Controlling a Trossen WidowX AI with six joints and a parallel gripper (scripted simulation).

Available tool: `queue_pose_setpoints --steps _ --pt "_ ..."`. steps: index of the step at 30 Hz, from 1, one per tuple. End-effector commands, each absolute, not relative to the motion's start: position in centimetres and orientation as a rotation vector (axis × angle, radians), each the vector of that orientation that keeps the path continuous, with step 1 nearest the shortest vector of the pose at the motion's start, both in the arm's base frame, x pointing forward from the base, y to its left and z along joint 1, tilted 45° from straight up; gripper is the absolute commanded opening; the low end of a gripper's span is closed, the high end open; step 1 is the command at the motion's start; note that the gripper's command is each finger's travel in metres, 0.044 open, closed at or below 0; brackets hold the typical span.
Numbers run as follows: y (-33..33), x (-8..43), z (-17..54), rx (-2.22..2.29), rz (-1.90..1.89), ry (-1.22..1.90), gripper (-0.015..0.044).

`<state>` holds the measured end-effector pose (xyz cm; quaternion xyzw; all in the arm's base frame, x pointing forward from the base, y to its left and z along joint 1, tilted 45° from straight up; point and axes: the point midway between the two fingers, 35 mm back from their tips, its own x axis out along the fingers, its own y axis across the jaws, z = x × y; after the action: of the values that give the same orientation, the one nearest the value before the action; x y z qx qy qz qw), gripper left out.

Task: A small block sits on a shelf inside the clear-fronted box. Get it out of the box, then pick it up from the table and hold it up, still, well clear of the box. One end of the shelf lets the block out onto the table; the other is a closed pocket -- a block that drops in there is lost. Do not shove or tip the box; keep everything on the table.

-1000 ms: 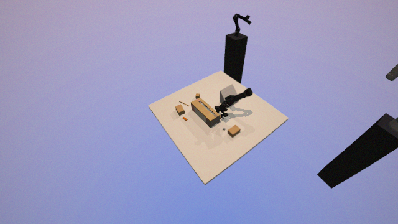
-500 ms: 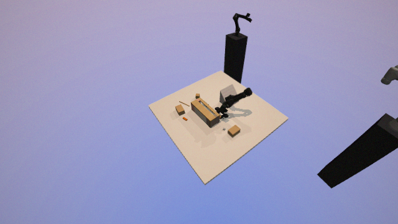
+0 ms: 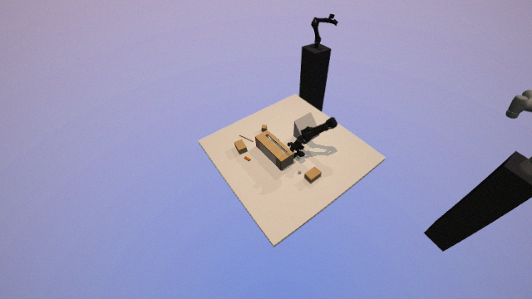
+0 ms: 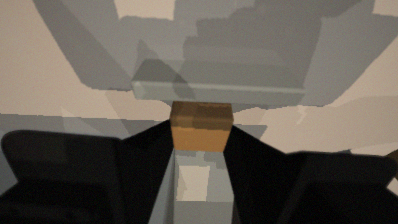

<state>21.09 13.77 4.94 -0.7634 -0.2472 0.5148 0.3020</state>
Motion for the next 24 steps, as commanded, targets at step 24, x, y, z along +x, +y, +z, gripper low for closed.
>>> queue_pose_setpoints --steps 24 --pt "9.8 21.5 9.6 -1.912 1.374 -0.571 0.0"
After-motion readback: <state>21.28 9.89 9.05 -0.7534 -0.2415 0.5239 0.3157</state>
